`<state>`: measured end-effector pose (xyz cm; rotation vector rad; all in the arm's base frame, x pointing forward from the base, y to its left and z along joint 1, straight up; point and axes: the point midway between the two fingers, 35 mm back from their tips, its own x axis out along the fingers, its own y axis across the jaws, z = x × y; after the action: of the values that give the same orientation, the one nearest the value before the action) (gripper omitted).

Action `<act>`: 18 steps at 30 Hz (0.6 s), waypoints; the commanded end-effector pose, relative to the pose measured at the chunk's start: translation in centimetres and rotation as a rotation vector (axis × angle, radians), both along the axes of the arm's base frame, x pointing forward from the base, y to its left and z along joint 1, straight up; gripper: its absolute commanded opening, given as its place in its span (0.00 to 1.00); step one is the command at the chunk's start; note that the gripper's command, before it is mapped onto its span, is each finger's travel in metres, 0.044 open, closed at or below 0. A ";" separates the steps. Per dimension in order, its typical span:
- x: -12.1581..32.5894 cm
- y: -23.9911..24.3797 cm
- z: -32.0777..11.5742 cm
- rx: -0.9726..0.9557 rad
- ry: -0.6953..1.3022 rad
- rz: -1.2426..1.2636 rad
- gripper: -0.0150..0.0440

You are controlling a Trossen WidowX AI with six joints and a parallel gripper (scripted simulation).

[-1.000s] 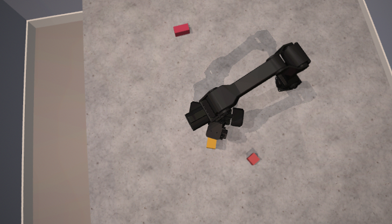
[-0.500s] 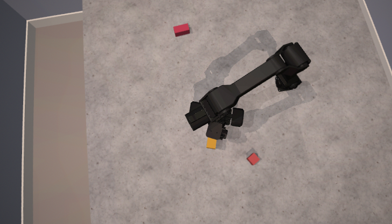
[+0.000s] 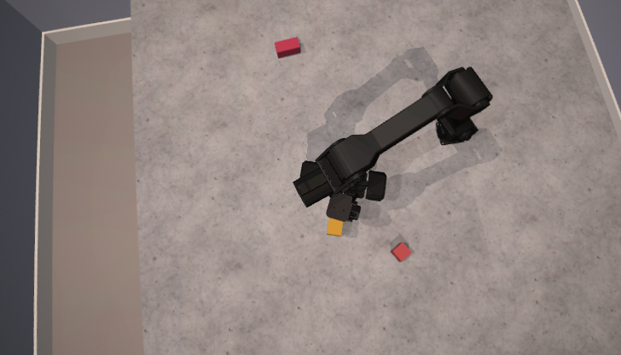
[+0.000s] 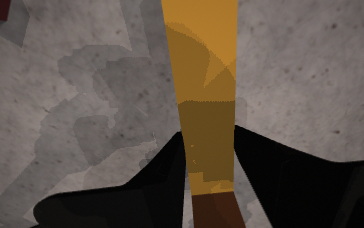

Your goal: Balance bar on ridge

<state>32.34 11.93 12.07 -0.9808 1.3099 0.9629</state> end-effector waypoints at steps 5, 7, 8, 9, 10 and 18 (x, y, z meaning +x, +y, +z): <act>0.0 0.0 -0.2 0.002 0.001 -0.003 0.25; 0.0 0.0 -0.3 0.002 0.001 -0.003 0.25; 0.0 0.0 -0.3 0.002 0.001 -0.003 0.25; 0.0 0.0 -0.3 0.002 0.001 -0.003 0.25; 0.0 0.0 -0.3 0.002 0.001 -0.003 0.25; 0.0 0.1 -0.4 0.002 0.001 -0.003 0.25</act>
<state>32.34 11.95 11.99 -0.9815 1.3088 0.9627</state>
